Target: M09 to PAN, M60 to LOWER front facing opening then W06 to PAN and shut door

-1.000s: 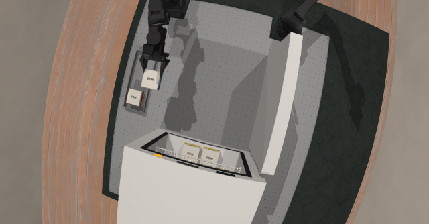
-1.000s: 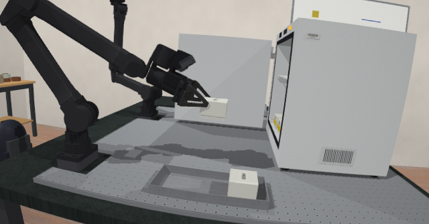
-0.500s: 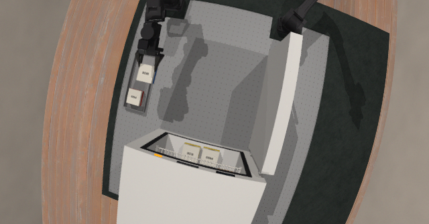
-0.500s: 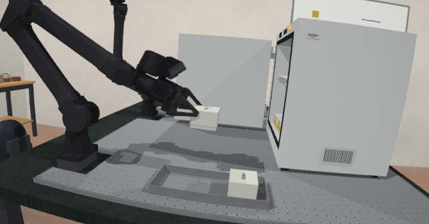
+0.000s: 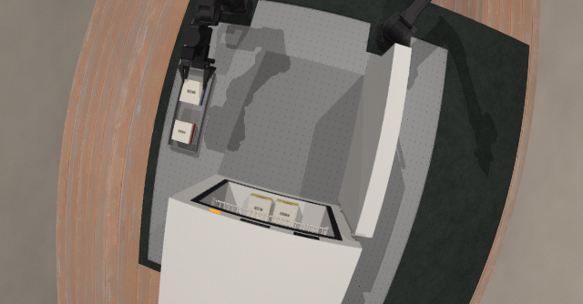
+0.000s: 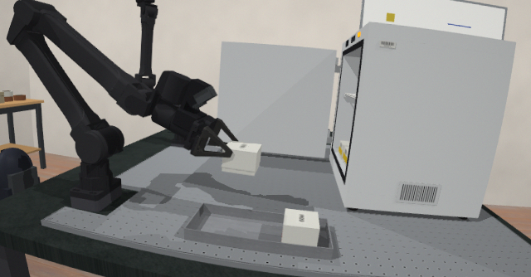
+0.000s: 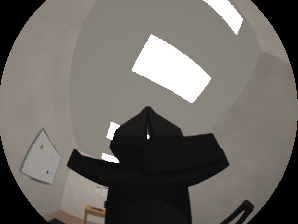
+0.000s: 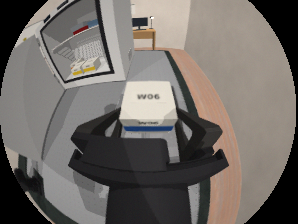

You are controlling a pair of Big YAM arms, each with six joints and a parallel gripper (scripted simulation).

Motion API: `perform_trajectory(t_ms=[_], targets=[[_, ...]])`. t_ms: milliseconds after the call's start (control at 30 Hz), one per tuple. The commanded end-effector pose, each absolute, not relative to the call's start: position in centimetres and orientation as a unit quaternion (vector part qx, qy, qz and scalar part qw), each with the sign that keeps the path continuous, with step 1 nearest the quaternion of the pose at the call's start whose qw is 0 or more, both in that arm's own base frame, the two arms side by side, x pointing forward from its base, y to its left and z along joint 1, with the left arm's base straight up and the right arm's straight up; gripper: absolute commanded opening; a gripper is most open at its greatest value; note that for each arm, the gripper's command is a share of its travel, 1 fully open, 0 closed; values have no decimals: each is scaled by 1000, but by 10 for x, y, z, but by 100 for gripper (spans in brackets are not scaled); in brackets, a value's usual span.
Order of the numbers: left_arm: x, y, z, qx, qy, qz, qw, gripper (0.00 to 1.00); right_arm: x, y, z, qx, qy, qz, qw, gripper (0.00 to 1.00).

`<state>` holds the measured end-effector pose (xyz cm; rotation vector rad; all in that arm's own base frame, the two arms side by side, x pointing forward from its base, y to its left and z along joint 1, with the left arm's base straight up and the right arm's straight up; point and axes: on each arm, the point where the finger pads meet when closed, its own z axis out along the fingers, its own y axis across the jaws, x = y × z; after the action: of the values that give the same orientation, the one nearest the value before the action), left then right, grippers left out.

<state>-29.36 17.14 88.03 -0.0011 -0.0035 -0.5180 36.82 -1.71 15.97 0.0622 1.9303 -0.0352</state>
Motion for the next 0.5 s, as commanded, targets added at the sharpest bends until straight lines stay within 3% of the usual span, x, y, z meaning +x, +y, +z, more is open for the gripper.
perform_trajectory(t_ms=[0, 467], targets=[[-279, 163, 885, 4, 14, -262, 965, 0, 369, -23, 168, 20, 810, -21, 586, 77], [-279, 163, 885, 4, 14, -262, 965, 0, 347, -59, 142, 18, 815, -21, 579, 77]])
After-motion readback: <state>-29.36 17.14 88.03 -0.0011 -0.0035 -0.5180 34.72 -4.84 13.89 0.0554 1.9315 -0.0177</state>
